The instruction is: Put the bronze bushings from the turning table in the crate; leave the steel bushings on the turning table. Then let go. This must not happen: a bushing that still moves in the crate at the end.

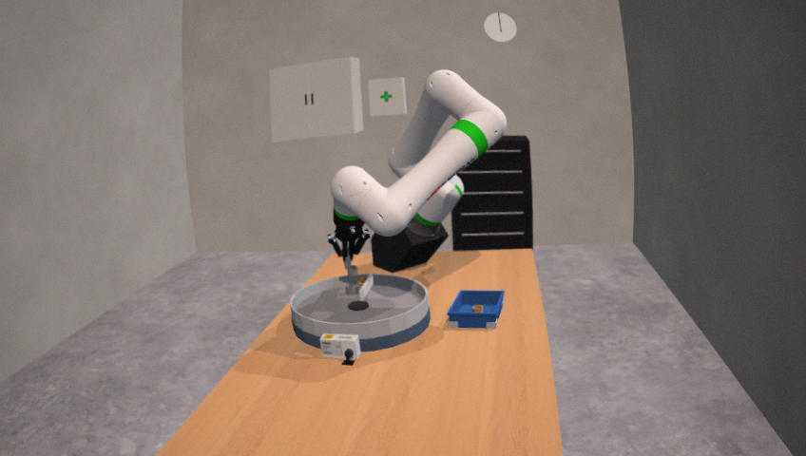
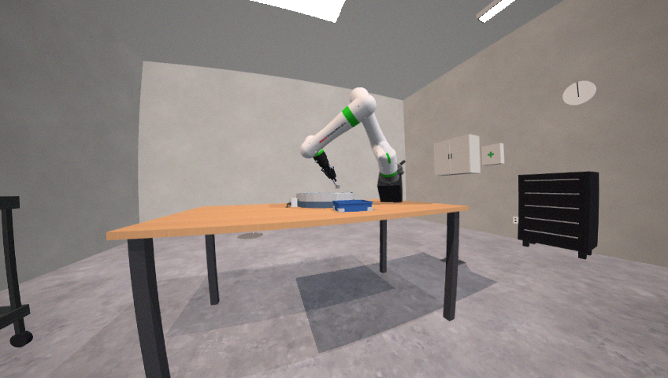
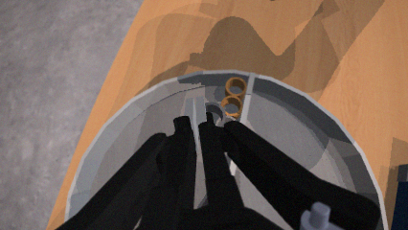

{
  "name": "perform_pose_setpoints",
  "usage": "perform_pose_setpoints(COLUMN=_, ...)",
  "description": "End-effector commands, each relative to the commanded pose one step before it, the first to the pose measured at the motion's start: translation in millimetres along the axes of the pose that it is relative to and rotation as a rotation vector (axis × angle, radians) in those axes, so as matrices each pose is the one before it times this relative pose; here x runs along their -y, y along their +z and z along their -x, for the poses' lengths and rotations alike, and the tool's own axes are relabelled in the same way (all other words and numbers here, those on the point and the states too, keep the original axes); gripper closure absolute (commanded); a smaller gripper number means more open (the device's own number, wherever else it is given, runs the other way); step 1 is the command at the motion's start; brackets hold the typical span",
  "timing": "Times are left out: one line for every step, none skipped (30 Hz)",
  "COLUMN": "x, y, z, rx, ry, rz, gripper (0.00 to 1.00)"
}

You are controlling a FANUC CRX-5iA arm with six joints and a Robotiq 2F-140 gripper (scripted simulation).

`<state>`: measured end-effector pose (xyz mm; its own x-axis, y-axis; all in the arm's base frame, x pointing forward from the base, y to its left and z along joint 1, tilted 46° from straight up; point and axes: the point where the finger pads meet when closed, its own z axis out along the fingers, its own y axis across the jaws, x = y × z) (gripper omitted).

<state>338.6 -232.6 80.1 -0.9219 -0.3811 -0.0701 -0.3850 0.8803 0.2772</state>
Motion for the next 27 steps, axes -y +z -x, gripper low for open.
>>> perform_pose_setpoints(x=2.83, y=-20.59, z=24.45, rx=-0.00104, ry=0.00106, rz=0.00121, gripper=1.0)
perform_pose_setpoints(x=0.93, y=-7.82, z=9.37, rx=0.0, ry=0.0, rz=0.0, gripper=1.0)
perform_pose_setpoints(x=0.92, y=-7.75, z=9.29, rx=0.0, ry=0.0, rz=0.0, gripper=1.0)
perform_pose_setpoints(x=0.89, y=-7.46, z=8.95, rx=0.0, ry=0.0, rz=0.0, gripper=1.0)
perform_pose_setpoints(x=0.83, y=-6.97, z=8.36, rx=0.0, ry=0.0, rz=0.0, gripper=1.0)
perform_pose_setpoints(x=0.75, y=-6.31, z=7.56, rx=0.0, ry=0.0, rz=0.0, gripper=1.0)
perform_pose_setpoints(x=0.66, y=-5.51, z=6.6, rx=0.0, ry=0.0, rz=0.0, gripper=1.0)
perform_pose_setpoints(x=0.54, y=-4.62, z=5.54, rx=0.0, ry=0.0, rz=0.0, gripper=1.0)
perform_pose_setpoints(x=0.44, y=-3.67, z=4.4, rx=0.0, ry=0.0, rz=0.0, gripper=1.0)
perform_pose_setpoints(x=0.32, y=-2.72, z=3.26, rx=0.0, ry=0.0, rz=0.0, gripper=1.0)
perform_pose_setpoints(x=0.22, y=-1.82, z=2.18, rx=0.0, ry=0.0, rz=0.0, gripper=1.0)
perform_pose_setpoints(x=0.12, y=-1.03, z=1.23, rx=0.0, ry=0.0, rz=0.0, gripper=1.0)
perform_pose_setpoints(x=0.05, y=-0.41, z=0.5, rx=0.0, ry=0.0, rz=0.0, gripper=1.0)
perform_pose_setpoints(x=0.01, y=-0.06, z=0.08, rx=0.0, ry=0.0, rz=0.0, gripper=1.0)
perform_pose_setpoints(x=0.0, y=0.0, z=0.0, rx=0.0, ry=0.0, rz=0.0, gripper=1.0)
perform_pose_setpoints(x=0.0, y=0.0, z=0.0, rx=0.0, ry=0.0, rz=0.0, gripper=1.0)
perform_pose_setpoints(x=0.0, y=0.0, z=0.0, rx=0.0, ry=0.0, rz=0.0, gripper=1.0)
perform_pose_setpoints(x=0.0, y=0.0, z=0.0, rx=0.0, ry=0.0, rz=0.0, gripper=1.0)
perform_pose_setpoints(x=0.0, y=0.0, z=0.0, rx=0.0, ry=0.0, rz=0.0, gripper=1.0)
perform_pose_setpoints(x=0.0, y=0.0, z=0.0, rx=0.0, ry=0.0, rz=0.0, gripper=1.0)
perform_pose_setpoints(x=0.0, y=0.0, z=0.0, rx=0.0, ry=0.0, rz=0.0, gripper=1.0)
perform_pose_setpoints(x=0.0, y=0.0, z=0.0, rx=0.0, ry=0.0, rz=0.0, gripper=1.0)
perform_pose_setpoints(x=0.0, y=0.0, z=0.0, rx=0.0, ry=0.0, rz=0.0, gripper=1.0)
perform_pose_setpoints(x=0.0, y=0.0, z=0.0, rx=0.0, ry=0.0, rz=0.0, gripper=1.0)
perform_pose_setpoints(x=0.0, y=0.0, z=0.0, rx=0.0, ry=0.0, rz=0.0, gripper=1.0)
perform_pose_setpoints(x=0.0, y=0.0, z=0.0, rx=0.0, ry=0.0, rz=0.0, gripper=1.0)
perform_pose_setpoints(x=0.0, y=0.0, z=0.0, rx=0.0, ry=0.0, rz=0.0, gripper=1.0)
